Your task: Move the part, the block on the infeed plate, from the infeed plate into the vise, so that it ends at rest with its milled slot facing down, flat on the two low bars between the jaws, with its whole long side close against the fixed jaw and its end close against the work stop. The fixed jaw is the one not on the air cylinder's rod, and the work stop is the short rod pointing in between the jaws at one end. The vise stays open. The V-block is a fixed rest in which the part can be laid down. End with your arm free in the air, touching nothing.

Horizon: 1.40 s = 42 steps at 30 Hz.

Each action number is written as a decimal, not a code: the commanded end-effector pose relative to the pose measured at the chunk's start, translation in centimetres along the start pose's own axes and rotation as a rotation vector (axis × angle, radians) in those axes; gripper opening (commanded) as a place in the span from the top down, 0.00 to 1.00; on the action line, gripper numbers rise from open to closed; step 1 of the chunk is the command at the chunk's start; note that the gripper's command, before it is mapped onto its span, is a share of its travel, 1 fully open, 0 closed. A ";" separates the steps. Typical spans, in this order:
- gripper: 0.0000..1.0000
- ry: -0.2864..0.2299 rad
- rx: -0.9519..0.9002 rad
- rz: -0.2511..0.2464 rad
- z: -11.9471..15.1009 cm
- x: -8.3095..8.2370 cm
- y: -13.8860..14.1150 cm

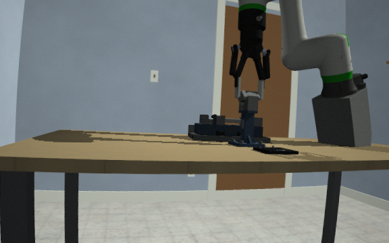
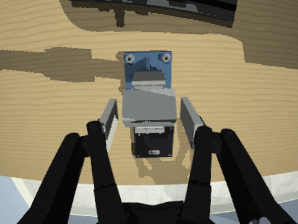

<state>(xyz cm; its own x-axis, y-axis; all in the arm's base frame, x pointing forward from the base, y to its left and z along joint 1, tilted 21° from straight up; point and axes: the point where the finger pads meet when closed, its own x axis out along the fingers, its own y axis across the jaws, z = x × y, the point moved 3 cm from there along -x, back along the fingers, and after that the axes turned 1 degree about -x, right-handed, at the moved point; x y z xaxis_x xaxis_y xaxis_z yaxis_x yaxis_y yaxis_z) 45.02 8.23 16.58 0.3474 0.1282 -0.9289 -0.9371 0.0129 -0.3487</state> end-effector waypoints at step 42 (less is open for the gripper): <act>0.49 -0.343 -0.001 0.001 -1.9 0.4 0.1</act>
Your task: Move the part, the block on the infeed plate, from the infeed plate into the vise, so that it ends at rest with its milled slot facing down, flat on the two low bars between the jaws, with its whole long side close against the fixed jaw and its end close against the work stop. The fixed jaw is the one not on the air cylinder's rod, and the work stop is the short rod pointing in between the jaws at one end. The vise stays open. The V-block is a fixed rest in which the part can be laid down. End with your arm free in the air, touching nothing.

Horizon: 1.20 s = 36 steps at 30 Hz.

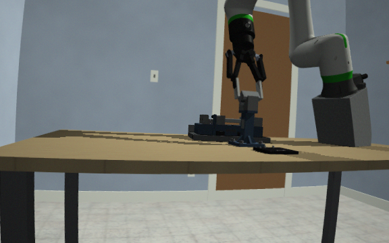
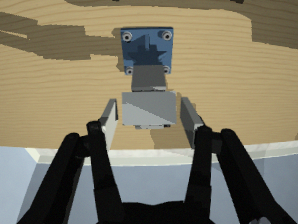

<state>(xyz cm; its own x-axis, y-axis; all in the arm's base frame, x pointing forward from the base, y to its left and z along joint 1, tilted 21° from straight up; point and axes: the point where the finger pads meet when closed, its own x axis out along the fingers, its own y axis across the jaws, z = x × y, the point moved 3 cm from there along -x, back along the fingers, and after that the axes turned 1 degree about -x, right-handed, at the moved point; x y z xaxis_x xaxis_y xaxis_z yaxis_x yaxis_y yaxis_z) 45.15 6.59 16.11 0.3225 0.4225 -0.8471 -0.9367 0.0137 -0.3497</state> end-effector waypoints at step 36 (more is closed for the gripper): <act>0.49 -0.289 -0.001 -0.002 -1.6 0.2 0.0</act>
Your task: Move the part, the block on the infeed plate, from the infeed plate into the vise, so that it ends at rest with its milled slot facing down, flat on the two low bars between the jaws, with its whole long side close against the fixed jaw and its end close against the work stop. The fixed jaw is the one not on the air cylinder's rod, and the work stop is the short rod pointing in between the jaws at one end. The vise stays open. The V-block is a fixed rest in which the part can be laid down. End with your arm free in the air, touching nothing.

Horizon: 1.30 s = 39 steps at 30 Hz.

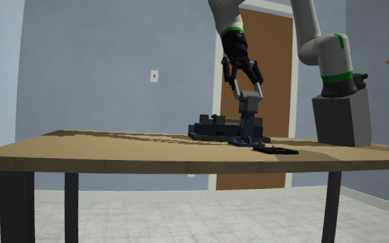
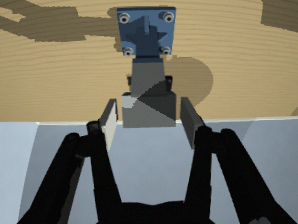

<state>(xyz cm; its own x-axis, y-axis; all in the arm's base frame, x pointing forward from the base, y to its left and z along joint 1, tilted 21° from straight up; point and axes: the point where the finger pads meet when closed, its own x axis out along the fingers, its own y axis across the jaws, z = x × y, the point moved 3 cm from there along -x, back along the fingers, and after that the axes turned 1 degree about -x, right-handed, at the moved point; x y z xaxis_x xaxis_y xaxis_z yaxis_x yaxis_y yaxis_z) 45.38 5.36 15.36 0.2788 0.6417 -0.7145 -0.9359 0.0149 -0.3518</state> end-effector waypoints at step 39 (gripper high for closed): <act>0.49 -0.187 -0.001 -0.002 -1.0 0.1 0.0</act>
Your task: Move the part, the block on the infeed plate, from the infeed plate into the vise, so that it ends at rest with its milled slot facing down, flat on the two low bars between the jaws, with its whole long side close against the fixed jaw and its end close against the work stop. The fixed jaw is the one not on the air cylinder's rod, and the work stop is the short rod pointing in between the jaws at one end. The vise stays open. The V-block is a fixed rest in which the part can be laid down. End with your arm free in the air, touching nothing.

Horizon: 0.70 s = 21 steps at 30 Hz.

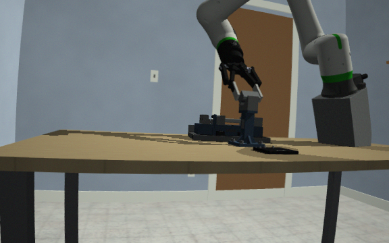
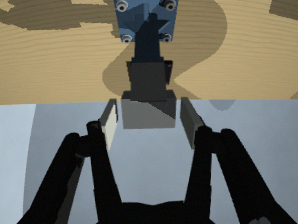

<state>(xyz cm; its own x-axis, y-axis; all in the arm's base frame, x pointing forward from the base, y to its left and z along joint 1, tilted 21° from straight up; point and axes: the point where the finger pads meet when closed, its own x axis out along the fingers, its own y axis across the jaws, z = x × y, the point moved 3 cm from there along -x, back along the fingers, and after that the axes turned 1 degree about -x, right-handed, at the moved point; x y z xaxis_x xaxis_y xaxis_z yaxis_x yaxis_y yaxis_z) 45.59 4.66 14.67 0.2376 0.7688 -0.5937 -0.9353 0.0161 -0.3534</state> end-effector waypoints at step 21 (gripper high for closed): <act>0.49 -0.019 0.000 -0.001 -0.1 0.0 0.0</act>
<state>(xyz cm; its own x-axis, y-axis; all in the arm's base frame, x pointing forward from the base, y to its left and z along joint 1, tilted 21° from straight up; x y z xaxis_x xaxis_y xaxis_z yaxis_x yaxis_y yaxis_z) 45.62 4.59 14.60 0.2334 0.7804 -0.5801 -0.9351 0.0165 -0.3541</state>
